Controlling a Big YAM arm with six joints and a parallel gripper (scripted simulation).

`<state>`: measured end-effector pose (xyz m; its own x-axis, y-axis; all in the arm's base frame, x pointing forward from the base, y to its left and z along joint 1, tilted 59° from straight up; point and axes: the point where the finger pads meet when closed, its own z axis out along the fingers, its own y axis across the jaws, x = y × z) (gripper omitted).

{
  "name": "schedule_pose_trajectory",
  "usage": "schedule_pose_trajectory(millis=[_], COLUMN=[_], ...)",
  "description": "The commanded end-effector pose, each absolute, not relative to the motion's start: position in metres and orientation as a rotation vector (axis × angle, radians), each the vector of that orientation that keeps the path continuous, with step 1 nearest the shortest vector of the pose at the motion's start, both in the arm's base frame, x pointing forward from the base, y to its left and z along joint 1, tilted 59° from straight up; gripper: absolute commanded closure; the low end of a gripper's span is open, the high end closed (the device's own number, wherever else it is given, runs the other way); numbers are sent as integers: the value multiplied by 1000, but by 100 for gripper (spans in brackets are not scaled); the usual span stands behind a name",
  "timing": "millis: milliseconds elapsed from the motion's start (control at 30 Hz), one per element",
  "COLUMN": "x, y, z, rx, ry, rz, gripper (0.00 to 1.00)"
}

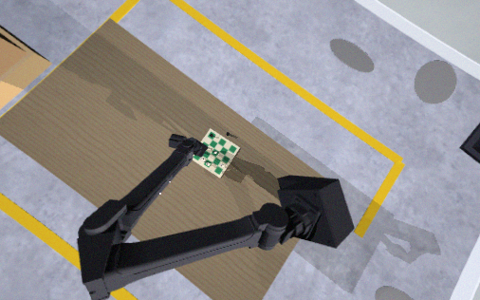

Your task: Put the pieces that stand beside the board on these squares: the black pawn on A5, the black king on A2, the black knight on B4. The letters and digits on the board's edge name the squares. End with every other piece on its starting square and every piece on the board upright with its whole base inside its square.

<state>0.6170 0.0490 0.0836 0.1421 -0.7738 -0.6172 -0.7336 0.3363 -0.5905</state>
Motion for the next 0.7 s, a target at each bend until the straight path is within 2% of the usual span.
schedule_pose_trajectory(millis=[0,667], x=[621,578], y=[57,7], z=[80,121], rx=[-1401,-1388], ry=[1580,1590], rz=[-44,-73], gripper=[61,61])
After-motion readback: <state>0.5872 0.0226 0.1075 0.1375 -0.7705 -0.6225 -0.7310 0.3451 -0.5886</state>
